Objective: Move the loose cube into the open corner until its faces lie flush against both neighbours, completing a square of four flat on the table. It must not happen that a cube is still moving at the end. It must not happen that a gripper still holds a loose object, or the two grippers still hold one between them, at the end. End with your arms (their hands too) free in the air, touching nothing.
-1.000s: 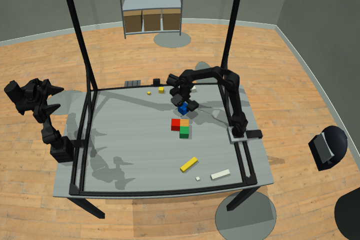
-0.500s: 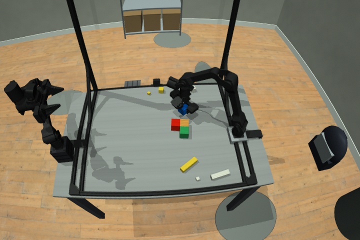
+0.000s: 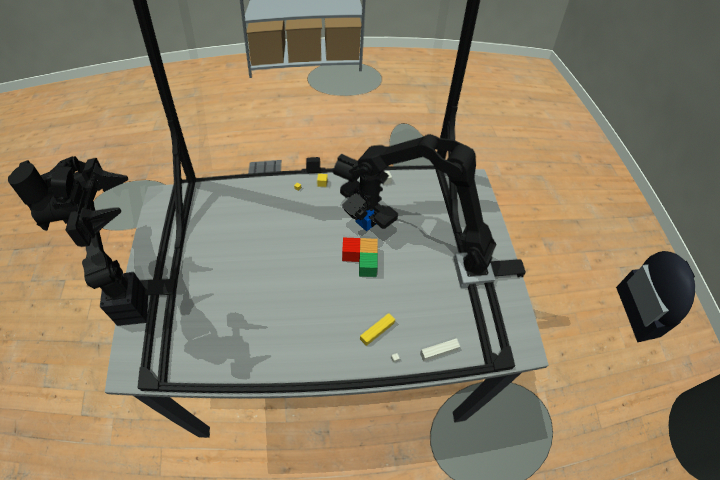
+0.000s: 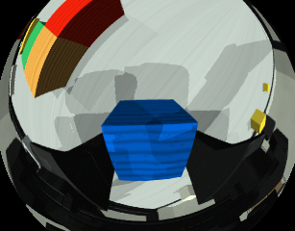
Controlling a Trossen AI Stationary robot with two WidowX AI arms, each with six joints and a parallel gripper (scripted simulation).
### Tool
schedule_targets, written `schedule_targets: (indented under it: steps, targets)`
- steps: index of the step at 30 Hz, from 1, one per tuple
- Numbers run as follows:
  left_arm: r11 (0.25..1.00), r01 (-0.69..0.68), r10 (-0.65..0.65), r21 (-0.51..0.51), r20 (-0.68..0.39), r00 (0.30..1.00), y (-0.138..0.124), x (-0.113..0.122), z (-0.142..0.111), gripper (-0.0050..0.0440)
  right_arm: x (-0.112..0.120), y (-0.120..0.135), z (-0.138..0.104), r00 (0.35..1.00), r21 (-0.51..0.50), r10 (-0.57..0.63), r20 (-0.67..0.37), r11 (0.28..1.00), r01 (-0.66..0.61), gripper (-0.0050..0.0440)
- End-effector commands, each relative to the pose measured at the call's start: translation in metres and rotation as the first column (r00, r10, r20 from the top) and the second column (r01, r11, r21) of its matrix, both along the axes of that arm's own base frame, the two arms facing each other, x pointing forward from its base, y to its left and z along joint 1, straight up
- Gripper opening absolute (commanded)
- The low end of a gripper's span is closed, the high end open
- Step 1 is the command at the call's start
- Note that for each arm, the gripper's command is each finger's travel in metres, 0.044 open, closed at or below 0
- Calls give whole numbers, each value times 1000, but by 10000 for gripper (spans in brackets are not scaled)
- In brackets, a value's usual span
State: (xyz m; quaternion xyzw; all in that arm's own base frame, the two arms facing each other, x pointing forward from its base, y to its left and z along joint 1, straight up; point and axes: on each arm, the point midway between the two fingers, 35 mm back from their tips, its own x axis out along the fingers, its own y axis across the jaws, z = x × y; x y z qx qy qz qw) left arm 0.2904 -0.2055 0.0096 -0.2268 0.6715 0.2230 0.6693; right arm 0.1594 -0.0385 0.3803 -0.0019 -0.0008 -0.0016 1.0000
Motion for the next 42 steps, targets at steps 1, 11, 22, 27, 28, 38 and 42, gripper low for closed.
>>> schedule_targets:
  steps: [1,11,22,27,28,38,42]
  targets:
    - [1000,-2,2,6,1,1000,1,0,-1,227,0,1,0,1000,5,3,0,1000,-3,400]
    - [1000,-2,2,6,1,1000,1,0,0,170,0,1,0,1000,5,3,0,1000,-3,400]
    - [1000,-2,2,6,1,1000,0,1,59,0,0,1,0,1000,5,3,0,1000,-3,400]
    - [1000,-2,2,6,1,1000,1,0,77,0,0,1,0,1000,5,3,0,1000,-3,400]
    - [1000,-2,2,6,1,1000,1,0,77,0,0,1,0,1000,5,3,0,1000,-3,400]
    - [1000,7,-7,8,2,1000,5,3,77,0,0,1,0,1000,5,3,0,1000,-3,400]
    - [999,43,-43,16,5,999,21,14,77,0,0,1,0,1000,5,3,0,1000,-3,400]
